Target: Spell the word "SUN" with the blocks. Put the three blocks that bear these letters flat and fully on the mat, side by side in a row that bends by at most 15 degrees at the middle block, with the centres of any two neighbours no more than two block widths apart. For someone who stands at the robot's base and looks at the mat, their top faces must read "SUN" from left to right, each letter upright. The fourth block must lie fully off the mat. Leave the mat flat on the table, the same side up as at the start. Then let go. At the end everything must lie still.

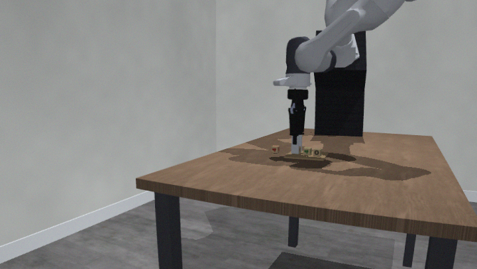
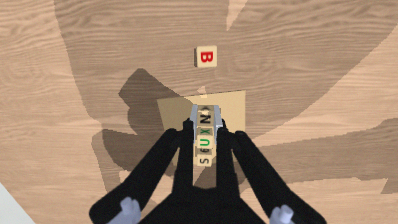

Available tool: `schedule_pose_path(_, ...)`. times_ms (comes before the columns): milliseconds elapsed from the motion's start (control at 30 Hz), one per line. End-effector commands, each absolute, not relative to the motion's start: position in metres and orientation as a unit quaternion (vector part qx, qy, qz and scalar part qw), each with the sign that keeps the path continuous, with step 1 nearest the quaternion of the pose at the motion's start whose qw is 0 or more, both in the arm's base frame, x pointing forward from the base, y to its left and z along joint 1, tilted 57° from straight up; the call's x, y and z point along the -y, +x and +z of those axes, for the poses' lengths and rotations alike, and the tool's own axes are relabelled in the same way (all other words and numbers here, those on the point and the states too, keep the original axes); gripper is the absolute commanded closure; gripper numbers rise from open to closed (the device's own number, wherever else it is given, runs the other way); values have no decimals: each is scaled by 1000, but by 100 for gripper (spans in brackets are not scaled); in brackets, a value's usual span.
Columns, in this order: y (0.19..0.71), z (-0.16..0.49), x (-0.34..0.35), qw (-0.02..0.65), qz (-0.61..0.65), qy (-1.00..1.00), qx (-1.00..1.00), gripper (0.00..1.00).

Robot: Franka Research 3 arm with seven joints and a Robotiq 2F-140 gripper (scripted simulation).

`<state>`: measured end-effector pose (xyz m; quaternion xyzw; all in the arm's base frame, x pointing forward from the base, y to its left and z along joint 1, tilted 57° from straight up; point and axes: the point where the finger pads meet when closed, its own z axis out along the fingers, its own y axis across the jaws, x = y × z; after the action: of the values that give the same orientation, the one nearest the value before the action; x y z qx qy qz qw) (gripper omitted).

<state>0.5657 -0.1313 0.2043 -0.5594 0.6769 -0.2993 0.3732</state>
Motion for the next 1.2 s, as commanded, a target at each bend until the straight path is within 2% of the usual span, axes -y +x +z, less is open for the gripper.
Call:
schedule_pose_path(0, 567, 204, 131, 373, -300, -561, -676, 87)
schedule_pose_path(433, 567, 204, 131, 373, -300, -561, -676, 82)
schedule_pose_path(667, 567, 204, 131, 373, -300, -561, -676, 75)
schedule_pose_path(1167, 564, 206, 131, 373, -300, -561, -676, 75)
